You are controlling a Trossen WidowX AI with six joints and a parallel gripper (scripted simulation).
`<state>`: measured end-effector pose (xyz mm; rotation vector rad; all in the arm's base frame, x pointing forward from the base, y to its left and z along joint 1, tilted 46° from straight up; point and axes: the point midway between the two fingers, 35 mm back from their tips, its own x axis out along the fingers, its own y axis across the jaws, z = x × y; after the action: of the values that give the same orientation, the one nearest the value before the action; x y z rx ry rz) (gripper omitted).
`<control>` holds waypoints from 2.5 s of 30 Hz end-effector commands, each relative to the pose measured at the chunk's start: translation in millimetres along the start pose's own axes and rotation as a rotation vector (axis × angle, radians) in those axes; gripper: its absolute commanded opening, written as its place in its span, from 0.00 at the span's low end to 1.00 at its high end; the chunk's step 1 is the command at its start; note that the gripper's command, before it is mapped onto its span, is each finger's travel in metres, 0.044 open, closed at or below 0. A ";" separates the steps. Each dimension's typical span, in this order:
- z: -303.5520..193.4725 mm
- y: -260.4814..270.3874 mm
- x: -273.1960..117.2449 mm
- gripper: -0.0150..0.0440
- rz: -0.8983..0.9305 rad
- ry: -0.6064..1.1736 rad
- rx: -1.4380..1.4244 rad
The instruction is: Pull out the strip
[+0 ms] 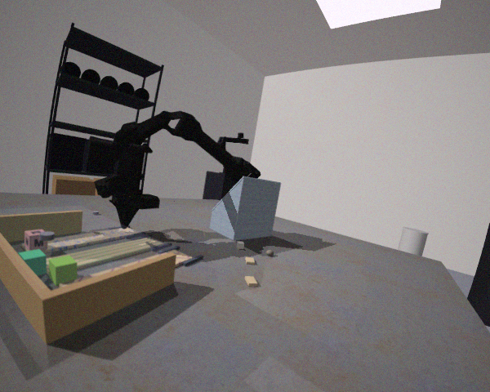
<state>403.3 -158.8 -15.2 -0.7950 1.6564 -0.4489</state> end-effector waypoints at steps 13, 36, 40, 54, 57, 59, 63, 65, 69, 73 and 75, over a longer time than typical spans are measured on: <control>-1.4 -0.2 8.2 0.25 -0.002 0.002 -0.005; -1.2 -0.7 9.8 0.25 -0.002 0.002 -0.005; -1.0 -0.7 10.2 0.25 -0.002 0.002 -0.005; -2.3 -0.7 11.3 0.25 -0.002 0.002 -0.005; -6.9 -0.4 11.4 0.25 -0.002 0.002 -0.005; -10.1 -0.2 11.4 0.25 -0.002 0.002 -0.005; -16.6 0.2 11.6 0.25 -0.002 0.002 -0.006; -19.7 0.4 11.8 0.25 -0.002 0.003 -0.006; -26.0 0.6 12.0 0.25 -0.002 0.003 -0.006; -32.1 0.7 12.2 0.25 -0.002 0.003 -0.006; -35.2 0.8 12.4 0.25 -0.002 0.003 -0.006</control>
<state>376.7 -168.1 -14.9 -0.8005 1.6480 -0.4473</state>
